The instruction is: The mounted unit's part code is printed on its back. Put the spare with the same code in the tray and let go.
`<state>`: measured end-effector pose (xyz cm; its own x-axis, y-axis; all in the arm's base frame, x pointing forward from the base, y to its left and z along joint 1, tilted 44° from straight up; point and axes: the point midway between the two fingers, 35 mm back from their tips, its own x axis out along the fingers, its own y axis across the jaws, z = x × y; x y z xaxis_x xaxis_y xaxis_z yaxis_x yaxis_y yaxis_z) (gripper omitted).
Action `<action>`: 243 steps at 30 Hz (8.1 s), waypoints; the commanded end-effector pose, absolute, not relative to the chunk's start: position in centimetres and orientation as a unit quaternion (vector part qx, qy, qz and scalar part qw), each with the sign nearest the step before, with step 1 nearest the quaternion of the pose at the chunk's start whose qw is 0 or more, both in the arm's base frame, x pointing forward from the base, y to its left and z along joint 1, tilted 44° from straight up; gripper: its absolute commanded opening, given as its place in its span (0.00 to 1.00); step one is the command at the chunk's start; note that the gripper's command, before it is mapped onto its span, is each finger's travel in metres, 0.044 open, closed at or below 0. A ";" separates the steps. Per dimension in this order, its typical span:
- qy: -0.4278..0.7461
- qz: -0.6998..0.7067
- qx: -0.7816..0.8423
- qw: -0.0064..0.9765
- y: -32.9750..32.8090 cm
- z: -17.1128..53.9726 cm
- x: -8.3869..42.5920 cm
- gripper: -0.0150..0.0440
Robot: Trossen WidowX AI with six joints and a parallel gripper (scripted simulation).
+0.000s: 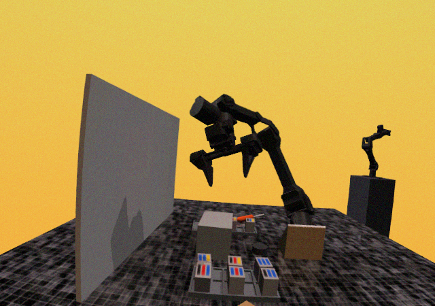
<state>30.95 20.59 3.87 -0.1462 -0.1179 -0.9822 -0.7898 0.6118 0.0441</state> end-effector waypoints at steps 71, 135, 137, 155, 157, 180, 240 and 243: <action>0.699 0.266 -0.594 0.297 17.2 -10.8 18.4 0.76; 0.700 0.265 -0.592 0.298 11.9 -16.6 17.4 0.51; 0.700 0.265 -0.592 0.298 11.9 -16.6 17.4 0.48; 0.700 0.265 -0.592 0.298 13.1 -15.4 17.8 0.25; 0.700 0.266 -0.593 0.298 14.2 -14.4 18.0 0.25; 0.698 0.267 -0.594 0.297 20.1 -7.3 19.9 0.25; 0.694 0.260 -0.604 0.294 -8.6 18.7 33.1 0.25; 0.699 0.258 -0.604 0.283 -10.4 20.2 32.3 0.25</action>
